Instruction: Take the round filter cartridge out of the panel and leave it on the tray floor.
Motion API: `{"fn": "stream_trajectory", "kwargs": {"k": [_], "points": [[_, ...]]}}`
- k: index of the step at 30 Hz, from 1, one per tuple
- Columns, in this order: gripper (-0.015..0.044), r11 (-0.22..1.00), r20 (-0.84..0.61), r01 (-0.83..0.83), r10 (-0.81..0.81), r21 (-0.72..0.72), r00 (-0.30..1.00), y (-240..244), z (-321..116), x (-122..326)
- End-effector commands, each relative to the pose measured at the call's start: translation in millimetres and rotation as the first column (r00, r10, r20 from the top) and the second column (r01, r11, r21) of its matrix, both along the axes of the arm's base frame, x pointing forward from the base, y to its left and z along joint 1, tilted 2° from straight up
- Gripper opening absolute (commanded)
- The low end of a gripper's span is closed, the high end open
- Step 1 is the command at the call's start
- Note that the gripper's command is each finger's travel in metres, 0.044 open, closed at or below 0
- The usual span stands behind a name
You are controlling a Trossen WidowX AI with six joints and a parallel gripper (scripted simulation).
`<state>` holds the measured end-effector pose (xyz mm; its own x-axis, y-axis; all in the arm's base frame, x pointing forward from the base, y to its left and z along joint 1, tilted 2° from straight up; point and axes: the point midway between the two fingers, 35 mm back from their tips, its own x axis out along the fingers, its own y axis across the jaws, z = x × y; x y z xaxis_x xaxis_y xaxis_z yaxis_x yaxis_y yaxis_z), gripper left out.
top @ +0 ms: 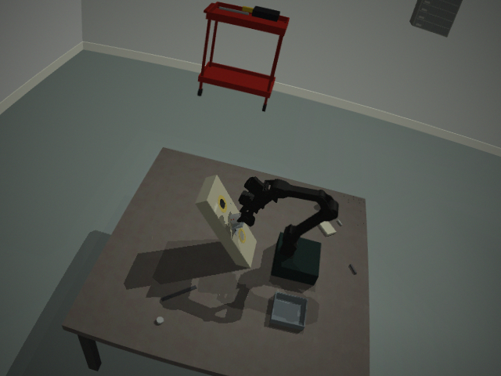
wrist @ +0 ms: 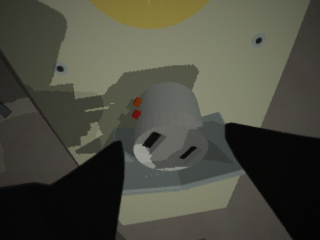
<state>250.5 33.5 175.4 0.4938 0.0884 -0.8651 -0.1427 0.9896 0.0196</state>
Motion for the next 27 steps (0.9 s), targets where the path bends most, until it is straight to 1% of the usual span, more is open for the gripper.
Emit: {"fn": "stream_trajectory", "kwargs": {"k": [1,11,27], "points": [[0.0305,1.0,-0.011,0.001,-0.001,-0.005,1.0,-0.2,-9.4,1.2],[0.0305,1.0,-0.011,0.001,-0.001,-0.005,1.0,0.3,-15.8,4.1],[0.0198,1.0,-0.003,-0.002,0.002,-0.001,1.0,1.0,-12.2,5.0]]}}
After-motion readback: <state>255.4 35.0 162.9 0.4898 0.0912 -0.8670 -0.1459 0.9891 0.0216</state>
